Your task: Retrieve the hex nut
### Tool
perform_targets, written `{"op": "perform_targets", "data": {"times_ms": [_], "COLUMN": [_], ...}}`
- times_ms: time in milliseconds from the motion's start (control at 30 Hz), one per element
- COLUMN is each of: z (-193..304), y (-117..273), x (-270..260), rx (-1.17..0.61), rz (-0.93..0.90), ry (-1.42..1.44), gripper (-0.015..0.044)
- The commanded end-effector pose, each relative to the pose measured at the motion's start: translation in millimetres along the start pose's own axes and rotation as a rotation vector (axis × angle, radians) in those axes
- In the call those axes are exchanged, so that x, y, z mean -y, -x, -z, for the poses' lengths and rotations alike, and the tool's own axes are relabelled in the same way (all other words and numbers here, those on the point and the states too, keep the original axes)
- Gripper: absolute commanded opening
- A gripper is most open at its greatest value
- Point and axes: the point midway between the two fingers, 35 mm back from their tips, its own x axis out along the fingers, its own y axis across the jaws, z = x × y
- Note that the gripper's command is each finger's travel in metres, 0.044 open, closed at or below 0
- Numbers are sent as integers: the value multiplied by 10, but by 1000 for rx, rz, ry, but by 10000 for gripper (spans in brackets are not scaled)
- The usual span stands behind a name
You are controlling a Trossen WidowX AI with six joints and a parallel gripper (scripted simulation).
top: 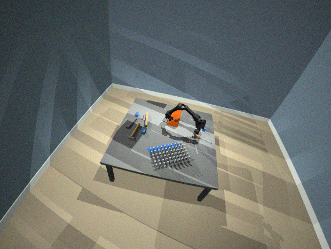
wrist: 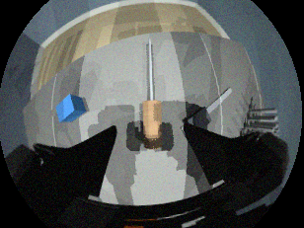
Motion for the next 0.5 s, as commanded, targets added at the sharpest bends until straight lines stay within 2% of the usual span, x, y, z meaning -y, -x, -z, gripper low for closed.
{"op": "perform_targets", "data": {"times_ms": [0,233,433,467], "z": [-6,-4,-4,-4], "y": [-16,-15,-15,-15], "x": [19,52,52,52], "rx": [9,8,8,8], "rz": [6,7,7,7], "ry": [0,0,0,0], "gripper": [440,440,282,280]}}
